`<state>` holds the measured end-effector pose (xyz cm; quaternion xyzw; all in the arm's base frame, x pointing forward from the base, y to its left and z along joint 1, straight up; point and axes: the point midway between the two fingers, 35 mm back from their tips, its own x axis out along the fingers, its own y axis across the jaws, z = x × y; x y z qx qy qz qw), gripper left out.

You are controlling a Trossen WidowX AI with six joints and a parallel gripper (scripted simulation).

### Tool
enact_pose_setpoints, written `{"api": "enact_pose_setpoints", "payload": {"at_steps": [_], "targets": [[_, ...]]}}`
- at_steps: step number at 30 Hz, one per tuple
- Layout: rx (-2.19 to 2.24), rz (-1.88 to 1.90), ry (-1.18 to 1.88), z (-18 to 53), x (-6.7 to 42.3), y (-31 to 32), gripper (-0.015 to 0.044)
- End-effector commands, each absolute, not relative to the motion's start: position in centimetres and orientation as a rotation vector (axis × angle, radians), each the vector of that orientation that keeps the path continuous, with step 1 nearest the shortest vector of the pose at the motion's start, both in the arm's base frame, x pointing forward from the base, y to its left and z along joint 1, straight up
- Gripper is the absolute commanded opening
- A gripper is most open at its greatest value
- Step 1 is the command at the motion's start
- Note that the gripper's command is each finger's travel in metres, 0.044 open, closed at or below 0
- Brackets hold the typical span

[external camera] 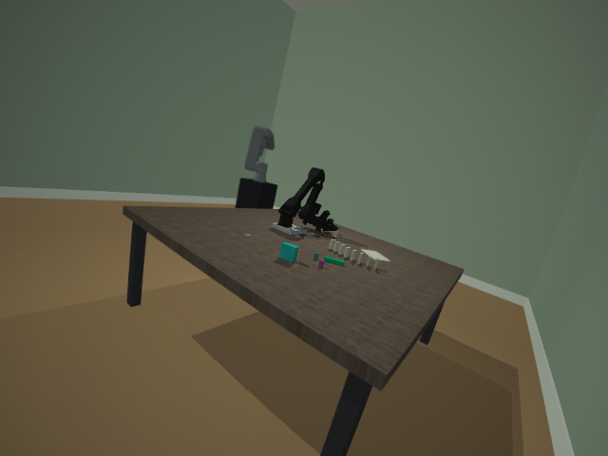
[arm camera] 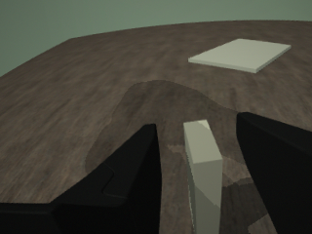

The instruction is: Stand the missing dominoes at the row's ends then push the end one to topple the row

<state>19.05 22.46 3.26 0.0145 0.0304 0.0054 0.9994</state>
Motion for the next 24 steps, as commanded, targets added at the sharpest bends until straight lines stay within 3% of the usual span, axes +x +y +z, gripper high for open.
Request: {"api": "enact_pose_setpoints", "payload": {"at_steps": [1, 9, 24], "targets": [[0.035, 0.014, 0.062, 3.2, 19.1, 22.5, 0.0235], [0.035, 0.014, 0.062, 3.3, 19.1, 22.5, 0.0440], [0.088, 0.061, 0.092, 8.9, 20.0, 24.9, 0.0440]]}}
